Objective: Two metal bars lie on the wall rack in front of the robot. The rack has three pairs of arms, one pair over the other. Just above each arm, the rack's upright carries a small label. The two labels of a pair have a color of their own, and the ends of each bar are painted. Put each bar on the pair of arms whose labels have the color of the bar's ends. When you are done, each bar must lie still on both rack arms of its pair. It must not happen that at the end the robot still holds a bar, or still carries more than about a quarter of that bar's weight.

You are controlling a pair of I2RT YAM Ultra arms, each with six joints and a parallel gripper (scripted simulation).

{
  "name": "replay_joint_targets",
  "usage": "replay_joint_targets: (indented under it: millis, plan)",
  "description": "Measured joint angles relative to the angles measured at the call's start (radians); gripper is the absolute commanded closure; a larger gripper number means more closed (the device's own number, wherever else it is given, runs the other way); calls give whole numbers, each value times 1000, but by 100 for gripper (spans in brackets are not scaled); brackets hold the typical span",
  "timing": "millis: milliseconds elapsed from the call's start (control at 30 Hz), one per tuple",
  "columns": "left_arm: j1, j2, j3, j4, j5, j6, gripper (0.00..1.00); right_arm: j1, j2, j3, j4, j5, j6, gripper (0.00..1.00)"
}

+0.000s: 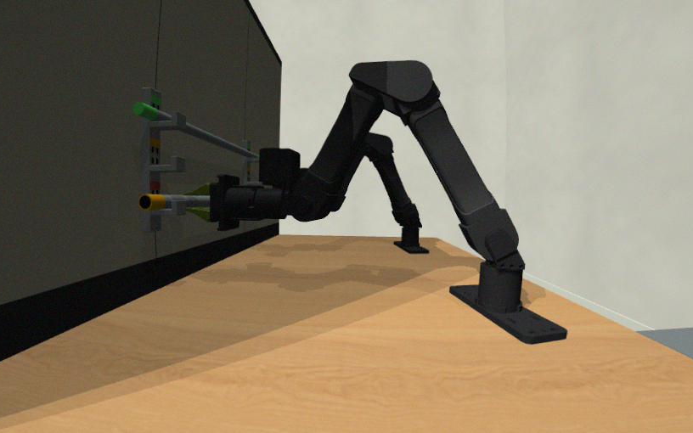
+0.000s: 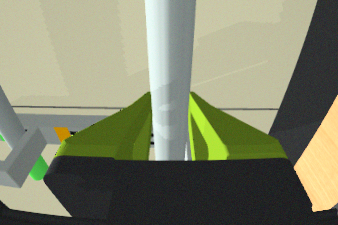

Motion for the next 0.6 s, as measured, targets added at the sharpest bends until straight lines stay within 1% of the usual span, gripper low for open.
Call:
replay_joint_targets:
  millis: [367, 600]
  plan:
    - [0, -2, 1, -6, 0, 0, 100, 0, 0, 2, -3, 2, 0, 100]
    - [0, -14, 5, -40, 0, -2, 100, 0, -4, 7, -21, 3, 0, 100]
